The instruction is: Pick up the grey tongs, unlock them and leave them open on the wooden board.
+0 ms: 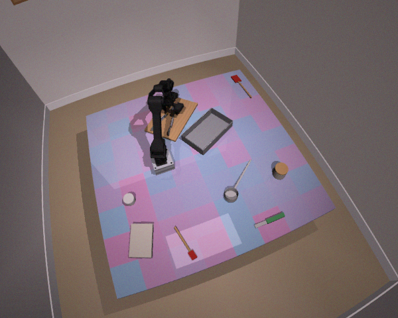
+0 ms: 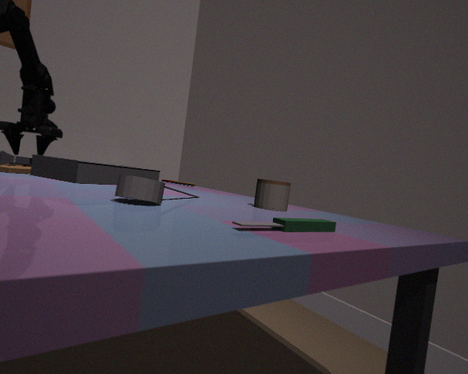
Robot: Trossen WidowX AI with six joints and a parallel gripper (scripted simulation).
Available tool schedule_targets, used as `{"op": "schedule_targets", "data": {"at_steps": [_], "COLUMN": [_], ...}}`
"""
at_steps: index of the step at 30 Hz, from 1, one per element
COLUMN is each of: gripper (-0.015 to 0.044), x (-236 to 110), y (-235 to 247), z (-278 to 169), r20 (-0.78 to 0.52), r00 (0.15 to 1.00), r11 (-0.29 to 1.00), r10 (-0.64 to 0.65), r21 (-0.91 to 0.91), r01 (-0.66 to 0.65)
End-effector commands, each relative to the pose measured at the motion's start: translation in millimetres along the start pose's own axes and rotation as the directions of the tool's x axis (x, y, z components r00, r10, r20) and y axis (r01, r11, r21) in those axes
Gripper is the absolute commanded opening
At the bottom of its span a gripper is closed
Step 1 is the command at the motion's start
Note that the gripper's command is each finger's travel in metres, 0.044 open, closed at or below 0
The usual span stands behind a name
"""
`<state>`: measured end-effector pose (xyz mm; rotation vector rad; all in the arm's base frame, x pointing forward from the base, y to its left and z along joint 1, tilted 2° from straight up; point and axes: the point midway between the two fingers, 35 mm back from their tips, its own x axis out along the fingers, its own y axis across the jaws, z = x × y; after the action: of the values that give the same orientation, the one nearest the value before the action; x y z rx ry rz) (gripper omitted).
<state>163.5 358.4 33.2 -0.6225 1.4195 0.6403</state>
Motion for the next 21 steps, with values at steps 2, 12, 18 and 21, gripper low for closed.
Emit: {"op": "schedule_targets", "data": {"at_steps": [2,12,18,21], "gripper": [0.0440,0.0440,0.0440,0.0440], "x": [-4,-57,-62,-75], "y": [-8,-140,-151,-149], "z": [2,2,-1,0], "r20": [0.001,-0.002,-0.003,-0.003], "r00": [1.000,1.000,1.000,1.000], "r11": [1.000,1.000,1.000,1.000], "r10": [0.000,-0.009,-0.009,-0.011], "r21": [0.001,0.001,0.001,0.008], "r01": [0.000,0.009,0.009,0.011]}}
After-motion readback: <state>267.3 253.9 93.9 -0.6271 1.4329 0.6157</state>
